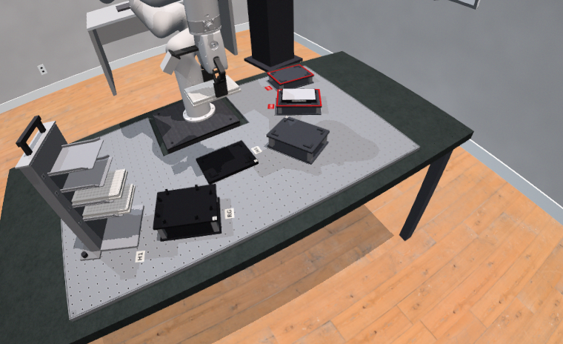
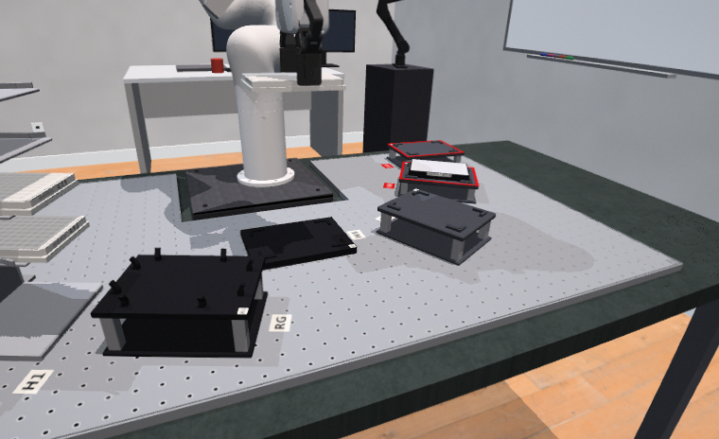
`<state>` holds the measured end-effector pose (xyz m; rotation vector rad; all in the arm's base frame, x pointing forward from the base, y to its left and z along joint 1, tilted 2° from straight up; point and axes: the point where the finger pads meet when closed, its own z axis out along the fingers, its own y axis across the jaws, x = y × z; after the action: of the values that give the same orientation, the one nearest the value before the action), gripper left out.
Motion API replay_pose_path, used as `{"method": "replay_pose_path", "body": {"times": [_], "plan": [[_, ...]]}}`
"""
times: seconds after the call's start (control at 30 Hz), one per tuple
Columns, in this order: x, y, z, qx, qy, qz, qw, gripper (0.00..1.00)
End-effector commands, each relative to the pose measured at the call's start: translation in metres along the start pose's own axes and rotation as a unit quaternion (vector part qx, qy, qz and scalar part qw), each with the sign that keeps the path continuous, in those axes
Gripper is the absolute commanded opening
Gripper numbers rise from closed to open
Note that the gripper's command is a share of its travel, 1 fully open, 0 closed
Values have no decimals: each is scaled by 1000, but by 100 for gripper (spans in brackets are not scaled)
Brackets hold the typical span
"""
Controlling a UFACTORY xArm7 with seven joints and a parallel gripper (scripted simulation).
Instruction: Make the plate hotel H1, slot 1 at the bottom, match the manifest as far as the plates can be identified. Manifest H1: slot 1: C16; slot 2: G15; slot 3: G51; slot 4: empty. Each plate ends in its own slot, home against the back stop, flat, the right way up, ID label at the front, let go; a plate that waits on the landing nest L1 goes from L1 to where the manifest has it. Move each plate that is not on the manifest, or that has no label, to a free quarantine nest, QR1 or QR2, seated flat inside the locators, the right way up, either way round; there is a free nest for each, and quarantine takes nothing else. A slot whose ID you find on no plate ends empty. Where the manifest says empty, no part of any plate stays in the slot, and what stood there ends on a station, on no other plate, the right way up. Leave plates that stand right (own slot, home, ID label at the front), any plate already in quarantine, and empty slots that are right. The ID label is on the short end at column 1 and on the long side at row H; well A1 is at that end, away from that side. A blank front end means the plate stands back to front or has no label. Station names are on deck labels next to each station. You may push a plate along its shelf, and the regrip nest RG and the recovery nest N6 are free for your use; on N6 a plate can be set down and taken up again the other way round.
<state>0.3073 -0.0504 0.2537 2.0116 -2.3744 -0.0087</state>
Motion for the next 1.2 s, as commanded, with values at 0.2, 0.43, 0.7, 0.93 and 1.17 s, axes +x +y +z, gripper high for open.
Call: {"method": "replay_pose_path", "body": {"times": [0.2,0.43,0.7,0.93,1.17], "plan": [[0,-1,9,2,0,0,1000,0],[0,-1,17,2,0,0,1000,0],[0,-1,30,2,0,0,1000,0],[0,-1,39,2,0,0,1000,0],[0,-1,50,2,0,0,1000,0]]}}
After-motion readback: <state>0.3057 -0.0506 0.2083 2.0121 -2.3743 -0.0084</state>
